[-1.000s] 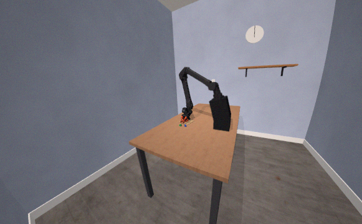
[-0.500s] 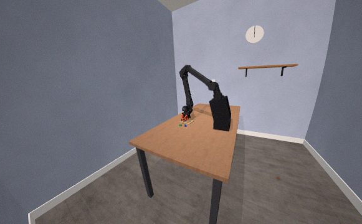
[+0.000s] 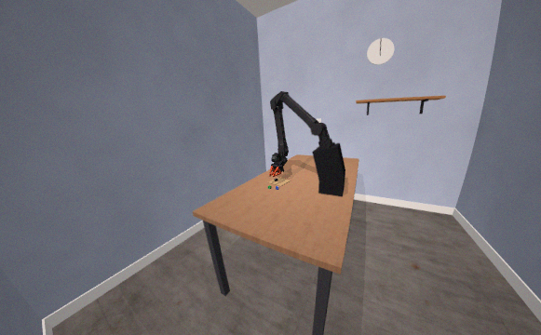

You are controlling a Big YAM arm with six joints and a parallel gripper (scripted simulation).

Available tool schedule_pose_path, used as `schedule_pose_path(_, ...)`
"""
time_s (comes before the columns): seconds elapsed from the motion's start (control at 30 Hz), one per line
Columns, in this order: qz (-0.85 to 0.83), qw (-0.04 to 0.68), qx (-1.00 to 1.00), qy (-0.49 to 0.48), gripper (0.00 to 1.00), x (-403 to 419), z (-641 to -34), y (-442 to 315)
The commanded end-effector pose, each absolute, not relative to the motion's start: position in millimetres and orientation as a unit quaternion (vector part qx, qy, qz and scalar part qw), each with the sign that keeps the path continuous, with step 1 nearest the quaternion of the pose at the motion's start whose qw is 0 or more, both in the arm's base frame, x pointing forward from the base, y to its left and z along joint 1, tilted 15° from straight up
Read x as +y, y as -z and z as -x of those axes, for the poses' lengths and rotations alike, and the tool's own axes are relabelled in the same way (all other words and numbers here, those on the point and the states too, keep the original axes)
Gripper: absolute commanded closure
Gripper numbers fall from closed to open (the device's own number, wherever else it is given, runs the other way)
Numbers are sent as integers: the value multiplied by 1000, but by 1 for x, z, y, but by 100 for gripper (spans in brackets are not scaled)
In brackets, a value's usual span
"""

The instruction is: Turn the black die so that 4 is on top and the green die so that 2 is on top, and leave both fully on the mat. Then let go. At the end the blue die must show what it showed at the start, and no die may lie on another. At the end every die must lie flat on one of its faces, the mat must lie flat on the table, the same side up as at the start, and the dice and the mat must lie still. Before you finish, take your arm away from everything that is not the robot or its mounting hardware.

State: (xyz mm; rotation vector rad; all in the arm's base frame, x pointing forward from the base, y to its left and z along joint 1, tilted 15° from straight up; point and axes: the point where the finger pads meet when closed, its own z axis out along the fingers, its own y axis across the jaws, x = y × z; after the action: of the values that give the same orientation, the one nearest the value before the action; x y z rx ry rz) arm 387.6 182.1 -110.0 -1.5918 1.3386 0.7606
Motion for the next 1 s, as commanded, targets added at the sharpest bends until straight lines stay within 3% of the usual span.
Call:
schedule_pose_path(0.0,650,446,536,-302,67,188,-392,100)
schedule_pose_path(0.13,665,398,568,-278,67,200,-396,104)
schedule_pose_path(0.3,697,279,634,-184,67,223,-398,106)
schedule_pose_path(0.37,697,279,634,-184,67,223,-398,106)
schedule_pose_path(0.53,712,175,679,-40,67,235,-395,85)
schedule_pose_path(0.67,709,139,689,46,67,238,-392,62)
schedule_pose_path(0.83,702,105,701,69,67,222,-384,74)
schedule_pose_path(0.87,703,97,701,67,0,217,-376,79)
schedule_pose_path(0.97,703,102,701,66,0,220,-380,76)
